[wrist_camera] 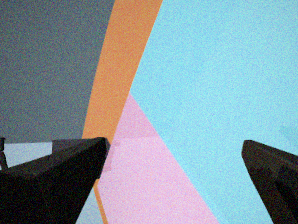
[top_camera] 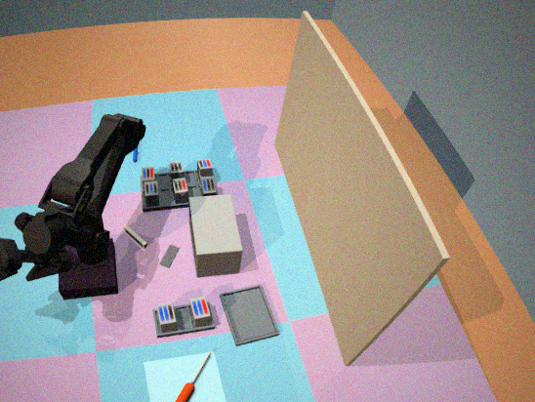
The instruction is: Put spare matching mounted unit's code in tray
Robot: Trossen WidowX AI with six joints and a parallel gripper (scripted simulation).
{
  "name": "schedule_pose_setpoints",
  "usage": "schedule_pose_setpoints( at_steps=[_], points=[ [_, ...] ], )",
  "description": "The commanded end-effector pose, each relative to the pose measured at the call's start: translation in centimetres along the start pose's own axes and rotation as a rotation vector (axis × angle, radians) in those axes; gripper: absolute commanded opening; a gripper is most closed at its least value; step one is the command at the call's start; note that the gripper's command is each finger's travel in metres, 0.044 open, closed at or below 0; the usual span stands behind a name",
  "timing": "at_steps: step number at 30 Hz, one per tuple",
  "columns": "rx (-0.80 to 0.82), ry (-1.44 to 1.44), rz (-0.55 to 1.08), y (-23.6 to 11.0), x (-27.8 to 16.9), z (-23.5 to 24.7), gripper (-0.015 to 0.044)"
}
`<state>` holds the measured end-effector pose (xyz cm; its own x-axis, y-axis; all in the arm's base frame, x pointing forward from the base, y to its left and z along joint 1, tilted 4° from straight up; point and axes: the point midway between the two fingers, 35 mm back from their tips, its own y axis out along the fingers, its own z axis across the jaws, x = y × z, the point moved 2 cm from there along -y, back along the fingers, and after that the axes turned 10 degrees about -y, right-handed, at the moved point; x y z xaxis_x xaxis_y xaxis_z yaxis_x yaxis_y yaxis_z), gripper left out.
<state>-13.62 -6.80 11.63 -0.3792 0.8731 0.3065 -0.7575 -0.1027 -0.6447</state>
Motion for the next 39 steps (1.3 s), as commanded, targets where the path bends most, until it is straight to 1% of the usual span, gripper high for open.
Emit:
schedule_pose_setpoints(
  at_steps=[1, 2, 6, 8, 11, 17, 23, 28, 34, 39],
  points=[
    [0.000, 0.000, 0.000, 0.0, 0.0, 0.0, 0.0426],
    [0.000, 0.000, 0.000, 0.0, 0.0, 0.0, 0.0440],
    [0.000, 0.000, 0.000, 0.0, 0.0, 0.0, 0.0440],
    [0.009, -0.048, 0.030, -0.1, -0.6, 0.3, 0.0440],
    [0.028, -0.243, 0.139, -1.5, -2.6, 1.8, 0.0440],
    [0.078, -0.659, 0.344, -5.4, -6.5, 4.6, 0.0440],
    [0.187, -1.147, 0.565, -11.1, -11.4, 6.3, 0.0440],
    [0.320, -1.553, 0.733, -16.7, -15.2, 6.0, 0.0440],
    [0.533, -2.033, 0.913, -24.2, -18.7, 3.5, 0.0440],
    [0.755, -2.419, 1.051, -30.8, -20.0, -0.4, 0.0440]
  ],
)
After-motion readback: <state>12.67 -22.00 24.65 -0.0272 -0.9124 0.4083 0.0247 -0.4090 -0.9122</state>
